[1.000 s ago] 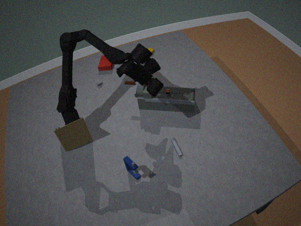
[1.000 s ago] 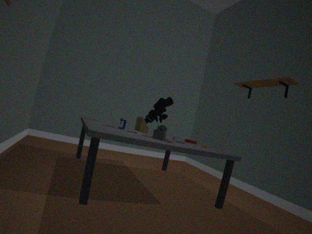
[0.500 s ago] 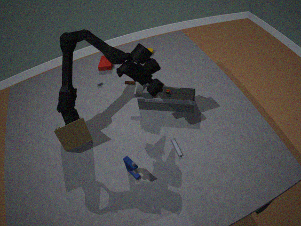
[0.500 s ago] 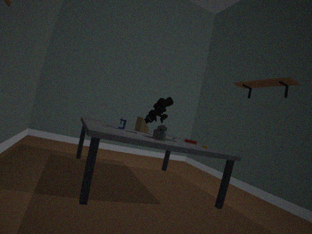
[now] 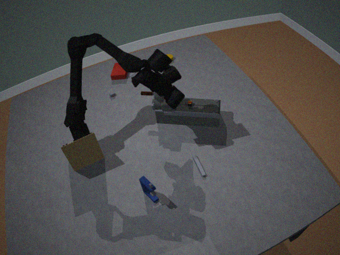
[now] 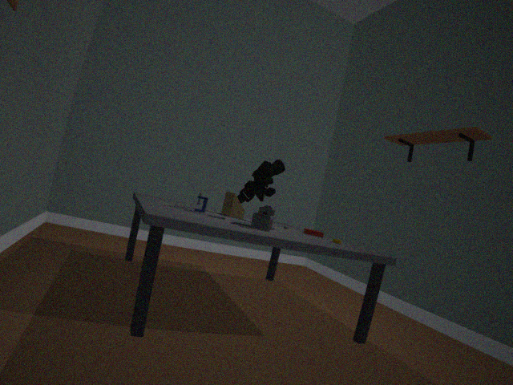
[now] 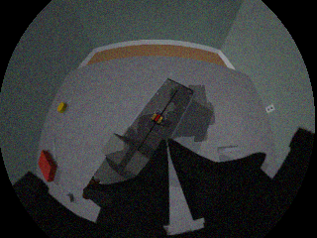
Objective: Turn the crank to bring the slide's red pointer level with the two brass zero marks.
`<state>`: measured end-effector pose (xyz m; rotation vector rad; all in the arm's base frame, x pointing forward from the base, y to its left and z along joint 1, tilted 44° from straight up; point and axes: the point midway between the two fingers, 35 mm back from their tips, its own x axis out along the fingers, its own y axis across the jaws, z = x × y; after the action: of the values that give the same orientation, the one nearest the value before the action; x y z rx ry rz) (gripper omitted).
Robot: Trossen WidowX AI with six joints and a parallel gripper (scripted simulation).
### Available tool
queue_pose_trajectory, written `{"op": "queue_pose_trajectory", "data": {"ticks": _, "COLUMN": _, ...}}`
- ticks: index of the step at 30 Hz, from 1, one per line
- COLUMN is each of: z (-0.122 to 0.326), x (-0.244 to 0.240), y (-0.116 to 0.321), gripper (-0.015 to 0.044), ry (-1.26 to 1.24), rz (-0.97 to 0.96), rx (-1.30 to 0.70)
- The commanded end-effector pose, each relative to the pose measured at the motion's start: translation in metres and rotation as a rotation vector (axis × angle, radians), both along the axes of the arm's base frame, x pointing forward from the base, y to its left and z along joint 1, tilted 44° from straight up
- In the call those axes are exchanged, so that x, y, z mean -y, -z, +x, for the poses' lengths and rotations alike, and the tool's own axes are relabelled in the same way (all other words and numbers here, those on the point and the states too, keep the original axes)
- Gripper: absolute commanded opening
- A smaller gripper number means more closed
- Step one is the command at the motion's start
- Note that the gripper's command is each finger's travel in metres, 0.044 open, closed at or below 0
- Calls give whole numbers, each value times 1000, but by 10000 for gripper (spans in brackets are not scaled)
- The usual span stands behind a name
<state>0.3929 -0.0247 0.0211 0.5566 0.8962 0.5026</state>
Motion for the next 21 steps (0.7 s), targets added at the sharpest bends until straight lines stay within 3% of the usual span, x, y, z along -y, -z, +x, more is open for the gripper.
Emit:
{"op": "queue_pose_trajectory", "data": {"ticks": 1, "z": 0, "x": 0, "y": 0, "gripper": 0, "ry": 0, "rz": 0, "rx": 0}}
{"op": "queue_pose_trajectory", "data": {"ticks": 13, "z": 0, "x": 0, "y": 0, "gripper": 0, "ry": 0, "rz": 0, "rx": 0}}
{"op": "queue_pose_trajectory", "data": {"ticks": 21, "z": 0, "x": 0, "y": 0, "gripper": 210, "ry": 0, "rz": 0, "rx": 0}}
